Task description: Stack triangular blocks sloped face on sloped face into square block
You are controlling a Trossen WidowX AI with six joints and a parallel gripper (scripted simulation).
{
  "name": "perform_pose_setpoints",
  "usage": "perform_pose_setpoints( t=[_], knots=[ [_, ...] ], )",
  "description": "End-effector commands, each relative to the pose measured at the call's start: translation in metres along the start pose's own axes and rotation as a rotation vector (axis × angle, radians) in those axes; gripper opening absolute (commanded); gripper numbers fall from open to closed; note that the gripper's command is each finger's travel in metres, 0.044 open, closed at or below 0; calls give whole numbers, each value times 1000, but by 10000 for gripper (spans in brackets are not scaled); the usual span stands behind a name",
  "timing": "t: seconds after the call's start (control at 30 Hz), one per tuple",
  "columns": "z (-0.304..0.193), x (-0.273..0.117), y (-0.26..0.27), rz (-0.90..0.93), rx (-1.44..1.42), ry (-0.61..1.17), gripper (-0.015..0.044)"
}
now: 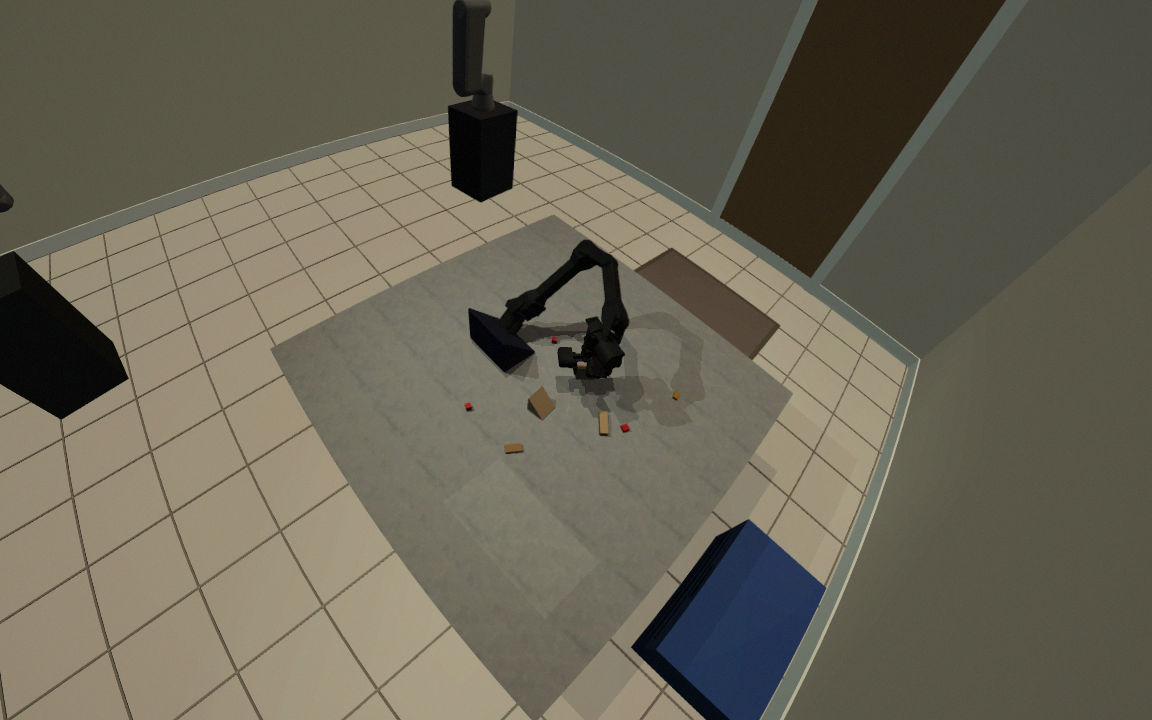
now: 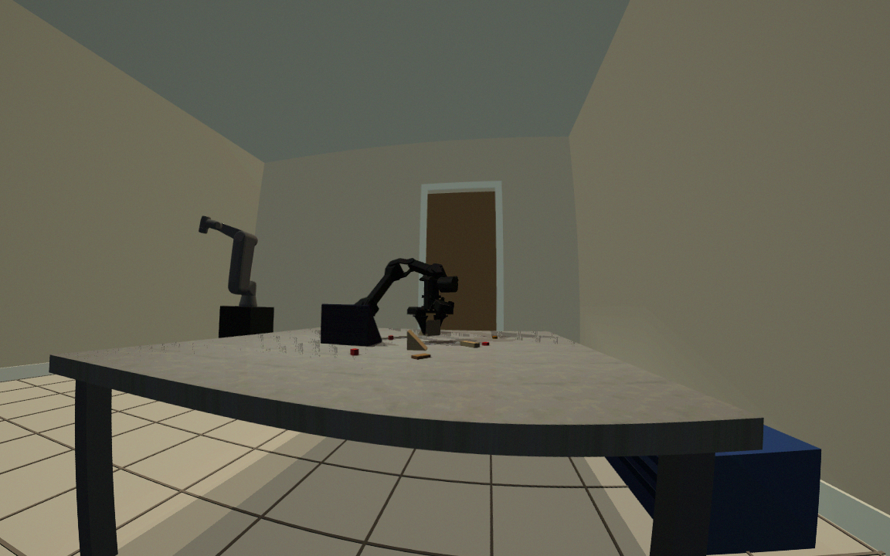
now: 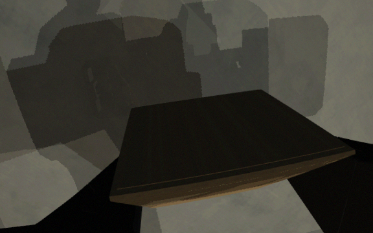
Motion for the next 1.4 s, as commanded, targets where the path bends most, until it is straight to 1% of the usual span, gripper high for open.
perform_pose_setpoints(
  t=[0.0, 0.3, 0.57, 1.37],
  knots=[
    [0, 0, 0, 4, 109, 0, 0],
    [0, 0, 0, 4, 369, -1, 0],
    [0, 0, 0, 5, 518, -1, 0],
    [0, 0, 0, 5, 522, -1, 0]
  ],
)
Point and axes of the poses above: the point midway between the two fingers, 35 mm back from their tips, its own x axis out along the fingers, its own y axis across the jaws, z = x × y, the point moved 10 cm from there along -x, back along the fingers, and after that the axes turned 1 degree about x, right-handed, at the moved point
